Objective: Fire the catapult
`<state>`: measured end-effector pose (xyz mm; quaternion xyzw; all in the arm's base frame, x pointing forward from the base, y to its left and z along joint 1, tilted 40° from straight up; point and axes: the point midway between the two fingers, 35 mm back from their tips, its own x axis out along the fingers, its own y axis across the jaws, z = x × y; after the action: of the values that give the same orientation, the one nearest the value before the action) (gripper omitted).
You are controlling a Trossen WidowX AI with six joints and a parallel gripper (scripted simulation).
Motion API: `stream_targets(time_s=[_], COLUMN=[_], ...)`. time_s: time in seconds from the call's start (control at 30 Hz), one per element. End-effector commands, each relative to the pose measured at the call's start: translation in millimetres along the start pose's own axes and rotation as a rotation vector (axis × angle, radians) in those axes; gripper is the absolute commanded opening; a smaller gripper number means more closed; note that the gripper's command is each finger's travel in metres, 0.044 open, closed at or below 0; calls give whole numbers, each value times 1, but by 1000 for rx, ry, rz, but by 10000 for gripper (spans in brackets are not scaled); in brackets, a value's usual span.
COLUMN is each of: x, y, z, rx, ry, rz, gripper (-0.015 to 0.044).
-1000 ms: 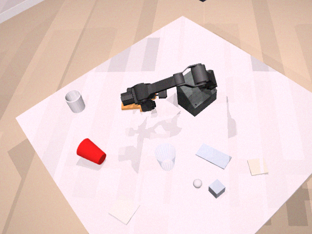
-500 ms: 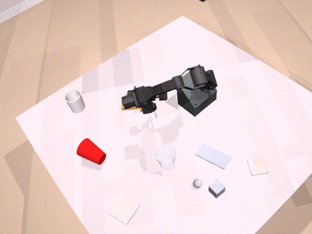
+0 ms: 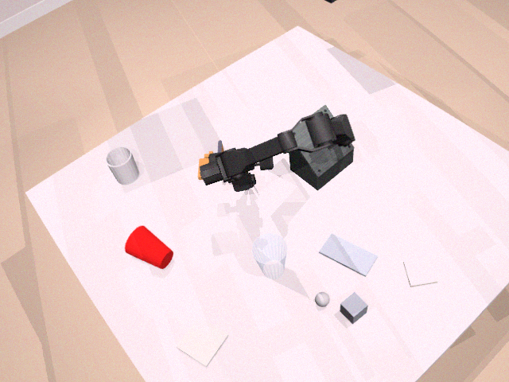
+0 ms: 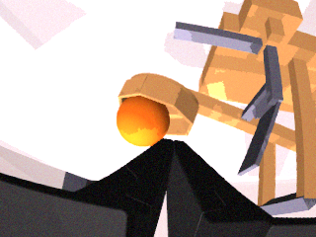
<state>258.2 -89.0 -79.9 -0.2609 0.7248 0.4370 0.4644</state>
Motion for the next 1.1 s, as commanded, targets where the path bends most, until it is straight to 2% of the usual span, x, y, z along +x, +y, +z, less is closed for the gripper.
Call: stream_targets(time_s=[0.0, 1.07], x=[6, 45], y=[1, 6], z=[6, 42], rx=[1, 0], ry=[-1, -2], rz=[6, 10], gripper=[0, 0])
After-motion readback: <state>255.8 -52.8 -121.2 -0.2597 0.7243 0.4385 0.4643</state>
